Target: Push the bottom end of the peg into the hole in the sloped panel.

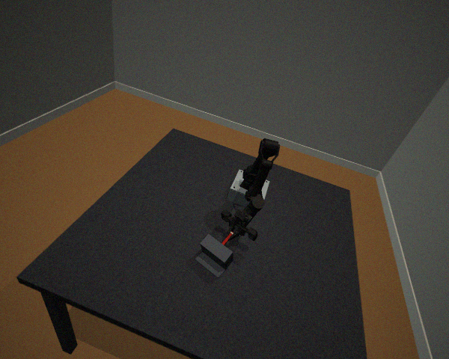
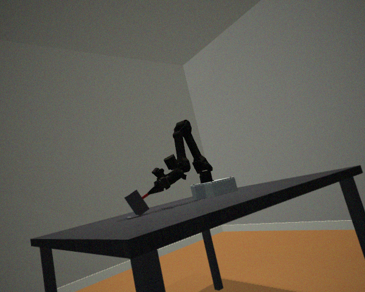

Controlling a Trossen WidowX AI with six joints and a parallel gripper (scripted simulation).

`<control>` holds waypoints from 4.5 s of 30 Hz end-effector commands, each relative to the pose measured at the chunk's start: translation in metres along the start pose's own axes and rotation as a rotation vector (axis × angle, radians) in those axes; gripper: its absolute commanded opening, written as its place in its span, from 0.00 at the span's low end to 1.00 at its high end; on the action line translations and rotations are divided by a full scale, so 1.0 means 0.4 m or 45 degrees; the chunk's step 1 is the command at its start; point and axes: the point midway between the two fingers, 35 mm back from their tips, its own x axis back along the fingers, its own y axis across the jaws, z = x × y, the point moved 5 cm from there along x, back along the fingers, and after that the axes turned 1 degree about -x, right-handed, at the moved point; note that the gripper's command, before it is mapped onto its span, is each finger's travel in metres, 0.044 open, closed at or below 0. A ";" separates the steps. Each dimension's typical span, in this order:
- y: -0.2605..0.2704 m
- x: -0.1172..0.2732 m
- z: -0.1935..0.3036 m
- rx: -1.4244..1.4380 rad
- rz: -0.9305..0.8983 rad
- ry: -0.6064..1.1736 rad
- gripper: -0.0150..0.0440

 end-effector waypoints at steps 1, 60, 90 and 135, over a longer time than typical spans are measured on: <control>0.001 -0.005 0.006 0.009 -0.004 0.009 0.25; 0.002 -0.071 0.003 0.009 -0.004 0.006 0.25; 0.004 -0.055 -0.004 -0.001 0.000 0.002 1.00; 0.020 0.074 -0.017 0.011 -0.004 0.020 1.00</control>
